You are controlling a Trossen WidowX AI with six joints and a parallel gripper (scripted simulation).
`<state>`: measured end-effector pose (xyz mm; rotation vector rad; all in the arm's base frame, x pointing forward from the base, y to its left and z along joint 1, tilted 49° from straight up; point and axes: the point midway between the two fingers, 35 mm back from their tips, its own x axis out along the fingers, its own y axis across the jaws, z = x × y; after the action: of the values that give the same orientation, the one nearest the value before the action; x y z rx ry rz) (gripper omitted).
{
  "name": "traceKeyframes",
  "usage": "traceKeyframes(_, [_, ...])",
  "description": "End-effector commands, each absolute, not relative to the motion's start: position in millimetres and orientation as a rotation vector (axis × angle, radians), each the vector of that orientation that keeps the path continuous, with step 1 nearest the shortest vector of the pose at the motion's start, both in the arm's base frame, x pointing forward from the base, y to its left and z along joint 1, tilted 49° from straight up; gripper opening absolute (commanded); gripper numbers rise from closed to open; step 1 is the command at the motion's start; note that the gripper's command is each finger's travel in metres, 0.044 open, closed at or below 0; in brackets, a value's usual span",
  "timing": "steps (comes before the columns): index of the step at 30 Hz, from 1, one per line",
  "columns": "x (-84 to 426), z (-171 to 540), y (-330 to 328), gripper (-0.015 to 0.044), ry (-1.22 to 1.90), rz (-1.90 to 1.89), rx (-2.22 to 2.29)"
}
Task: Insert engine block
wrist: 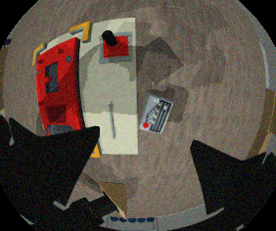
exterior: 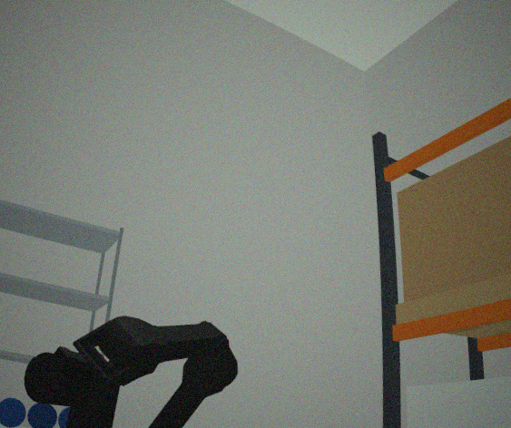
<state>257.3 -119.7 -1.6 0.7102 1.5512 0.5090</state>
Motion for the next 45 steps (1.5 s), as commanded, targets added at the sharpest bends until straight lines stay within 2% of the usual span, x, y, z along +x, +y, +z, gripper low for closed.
traceKeyframes(1, [259.3,1.8,-126.4,0.044,1.53,0.459,0.831])
traceKeyframes(11, [255.5,-10.2,-139.4,0.044,1.522,0.439,0.878])
traceKeyframes(23, [258.2,-42.2,-103.6,0.044,1.521,0.441,0.879])
traceKeyframes(45, [259.8,-61.0,-82.5,0.044,1.521,0.442,0.879])
